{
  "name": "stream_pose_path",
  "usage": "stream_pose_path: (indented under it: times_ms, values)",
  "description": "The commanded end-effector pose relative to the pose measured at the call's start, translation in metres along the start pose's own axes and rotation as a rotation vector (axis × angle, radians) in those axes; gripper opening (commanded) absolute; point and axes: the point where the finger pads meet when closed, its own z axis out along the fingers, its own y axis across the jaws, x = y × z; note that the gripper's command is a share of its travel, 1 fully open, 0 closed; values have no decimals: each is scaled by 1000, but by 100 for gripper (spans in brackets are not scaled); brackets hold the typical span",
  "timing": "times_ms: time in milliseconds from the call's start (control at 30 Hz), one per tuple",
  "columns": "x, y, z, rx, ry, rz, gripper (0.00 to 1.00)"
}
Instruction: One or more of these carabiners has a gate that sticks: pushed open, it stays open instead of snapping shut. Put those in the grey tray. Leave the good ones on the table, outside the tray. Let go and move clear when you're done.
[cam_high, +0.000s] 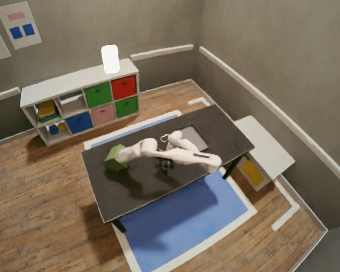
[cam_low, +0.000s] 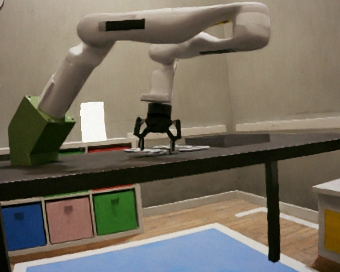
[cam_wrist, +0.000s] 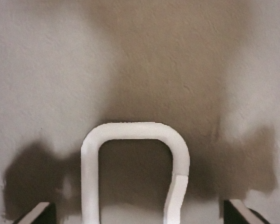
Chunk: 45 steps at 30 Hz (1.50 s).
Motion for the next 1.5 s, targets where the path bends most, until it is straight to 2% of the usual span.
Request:
stream_pose_path:
  times_ms: [0,300,333,867,900,1467]
  values:
    - [3,1,1,147,-113,-1,100]
    - [3,1,1,147,-113,-1,100]
    - [0,0,0,1,0,0,75]
    - [0,0,0,1,0,0,75]
    - [0,-10,-5,30,-2,2,75]
    - [0,-10,-6,32,-2,3,75]
